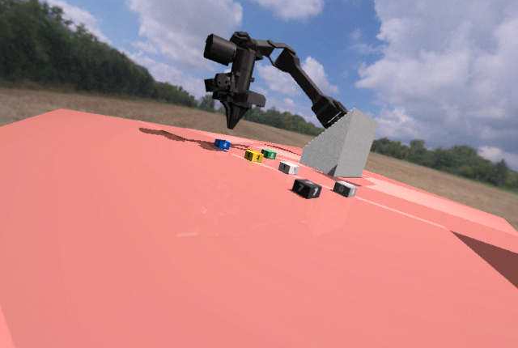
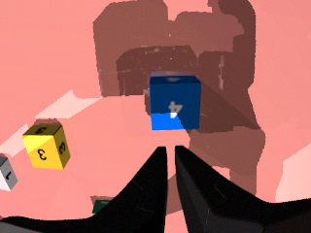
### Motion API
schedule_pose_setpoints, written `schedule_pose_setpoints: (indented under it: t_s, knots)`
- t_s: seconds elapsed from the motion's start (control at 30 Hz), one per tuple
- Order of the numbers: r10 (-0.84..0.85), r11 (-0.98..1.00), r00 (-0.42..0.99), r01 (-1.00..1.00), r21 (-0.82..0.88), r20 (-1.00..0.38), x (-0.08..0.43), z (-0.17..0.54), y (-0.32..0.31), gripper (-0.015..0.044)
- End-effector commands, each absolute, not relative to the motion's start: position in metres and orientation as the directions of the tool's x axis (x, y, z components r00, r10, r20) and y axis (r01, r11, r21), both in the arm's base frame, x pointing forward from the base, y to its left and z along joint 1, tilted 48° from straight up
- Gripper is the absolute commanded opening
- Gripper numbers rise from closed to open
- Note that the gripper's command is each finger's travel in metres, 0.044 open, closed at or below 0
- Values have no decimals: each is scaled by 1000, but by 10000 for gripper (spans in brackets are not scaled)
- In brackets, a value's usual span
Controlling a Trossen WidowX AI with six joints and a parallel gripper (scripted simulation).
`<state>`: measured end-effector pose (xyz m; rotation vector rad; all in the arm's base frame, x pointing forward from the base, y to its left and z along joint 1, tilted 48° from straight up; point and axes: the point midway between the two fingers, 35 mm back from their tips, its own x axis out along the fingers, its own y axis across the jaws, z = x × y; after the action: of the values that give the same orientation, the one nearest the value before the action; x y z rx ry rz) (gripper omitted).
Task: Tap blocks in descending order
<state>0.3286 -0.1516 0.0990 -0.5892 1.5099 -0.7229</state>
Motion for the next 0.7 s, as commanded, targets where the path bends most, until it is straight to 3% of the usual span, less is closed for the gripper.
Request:
schedule_pose_setpoints:
  t_s: [0.0, 0.2, 0.4, 0.67]
  knots:
    - [-741, 667, -49, 67, -742, -670, 335, 131, -118, 20]
    - [-741, 666, -51, 69, -742, -670, 334, 144, -99, 20]
    - [-738, 670, -51, 68, -739, -673, 319, 66, -28, 20]
    - [-738, 670, -52, 68, -739, -673, 317, 61, -26, 20]
